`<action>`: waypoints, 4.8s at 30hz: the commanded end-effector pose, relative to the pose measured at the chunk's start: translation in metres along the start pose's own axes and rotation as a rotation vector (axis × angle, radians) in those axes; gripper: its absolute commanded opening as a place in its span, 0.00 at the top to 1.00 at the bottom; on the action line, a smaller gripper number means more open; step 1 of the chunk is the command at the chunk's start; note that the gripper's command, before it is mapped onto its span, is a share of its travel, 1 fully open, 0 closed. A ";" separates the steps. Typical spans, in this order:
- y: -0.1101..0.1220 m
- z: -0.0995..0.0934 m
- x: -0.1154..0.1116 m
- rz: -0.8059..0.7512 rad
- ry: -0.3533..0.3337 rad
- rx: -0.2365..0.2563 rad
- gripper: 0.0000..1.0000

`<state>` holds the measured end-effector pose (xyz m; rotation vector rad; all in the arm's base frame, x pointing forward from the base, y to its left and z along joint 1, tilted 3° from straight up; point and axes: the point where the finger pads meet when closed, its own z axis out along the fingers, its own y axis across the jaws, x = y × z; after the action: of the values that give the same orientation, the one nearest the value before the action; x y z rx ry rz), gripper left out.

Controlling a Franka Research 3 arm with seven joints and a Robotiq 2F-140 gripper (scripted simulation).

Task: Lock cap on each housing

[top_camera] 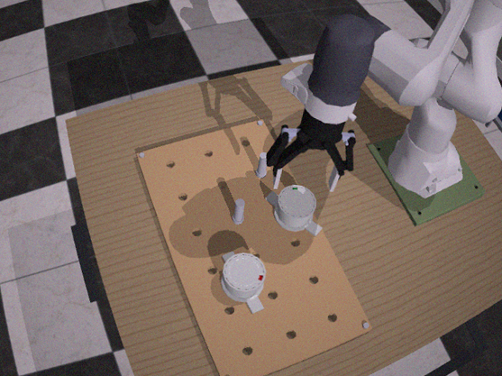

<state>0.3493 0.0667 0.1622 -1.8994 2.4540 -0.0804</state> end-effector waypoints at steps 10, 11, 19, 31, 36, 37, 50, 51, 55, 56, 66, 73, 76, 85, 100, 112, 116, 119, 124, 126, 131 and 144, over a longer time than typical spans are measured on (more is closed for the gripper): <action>-0.028 -0.010 -0.024 0.167 0.008 -0.009 0.22; -0.040 -0.013 -0.037 0.233 0.009 -0.009 0.22; -0.104 -0.007 -0.140 0.513 0.001 0.002 0.22; -0.114 0.000 -0.170 0.712 0.003 -0.005 0.22; -0.114 0.000 -0.170 0.712 0.003 -0.005 0.22; -0.114 0.000 -0.170 0.712 0.003 -0.005 0.22; -0.114 0.000 -0.170 0.712 0.003 -0.005 0.22; -0.114 0.000 -0.170 0.712 0.003 -0.005 0.22; -0.114 0.000 -0.170 0.712 0.003 -0.005 0.22; -0.114 0.000 -0.170 0.712 0.003 -0.005 0.22; -0.114 0.000 -0.170 0.712 0.003 -0.005 0.22; -0.114 0.002 -0.170 0.713 0.003 -0.005 0.22; -0.114 0.003 -0.170 0.713 0.003 -0.005 0.22; -0.115 0.008 -0.170 0.714 0.004 -0.005 0.22; -0.115 0.023 -0.170 0.714 0.004 -0.005 0.22; -0.115 0.040 -0.171 0.714 0.004 -0.005 0.22; -0.115 0.044 -0.171 0.714 0.004 -0.005 0.22; -0.115 0.047 -0.171 0.714 0.004 -0.005 0.22; -0.115 0.053 -0.171 0.714 0.004 -0.005 0.22; -0.115 0.055 -0.171 0.714 0.004 -0.005 0.22; -0.115 0.060 -0.171 0.714 0.004 -0.005 0.22; -0.115 0.067 -0.171 0.714 0.004 -0.005 0.22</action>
<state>0.5069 0.2018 0.1051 -0.9155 2.9575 -0.0567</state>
